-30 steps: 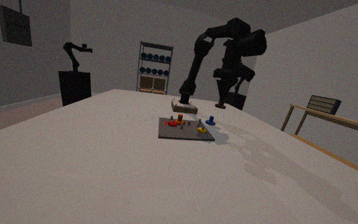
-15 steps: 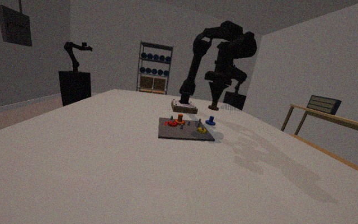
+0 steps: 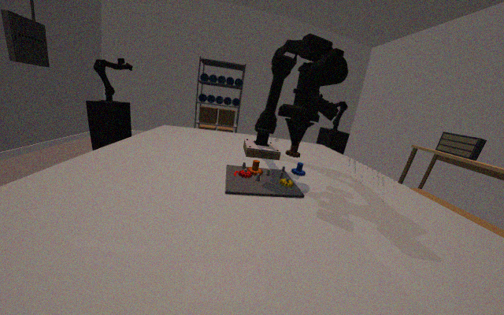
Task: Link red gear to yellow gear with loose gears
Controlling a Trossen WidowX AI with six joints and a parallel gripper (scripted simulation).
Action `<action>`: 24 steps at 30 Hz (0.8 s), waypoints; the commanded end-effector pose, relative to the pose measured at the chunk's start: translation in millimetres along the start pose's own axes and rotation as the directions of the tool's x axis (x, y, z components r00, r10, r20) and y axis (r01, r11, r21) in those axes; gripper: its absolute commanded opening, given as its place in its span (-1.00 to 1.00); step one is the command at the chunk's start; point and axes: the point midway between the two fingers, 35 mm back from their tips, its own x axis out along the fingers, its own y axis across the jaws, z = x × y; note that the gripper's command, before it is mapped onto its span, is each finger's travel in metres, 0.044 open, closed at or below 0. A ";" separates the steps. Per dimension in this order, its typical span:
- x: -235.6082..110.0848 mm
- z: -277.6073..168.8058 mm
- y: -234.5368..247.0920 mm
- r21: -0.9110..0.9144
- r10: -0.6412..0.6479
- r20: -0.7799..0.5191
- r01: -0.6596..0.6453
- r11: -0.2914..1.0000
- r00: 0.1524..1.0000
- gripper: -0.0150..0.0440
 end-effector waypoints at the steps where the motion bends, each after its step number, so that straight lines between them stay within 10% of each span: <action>1: 4.8 -6.1 1.3 -0.003 0.008 -0.002 -0.008 1.000 1.000 -0.49; 24: 25.6 -42.5 0.9 -0.003 0.008 -0.005 -0.008 1.000 1.000 -0.49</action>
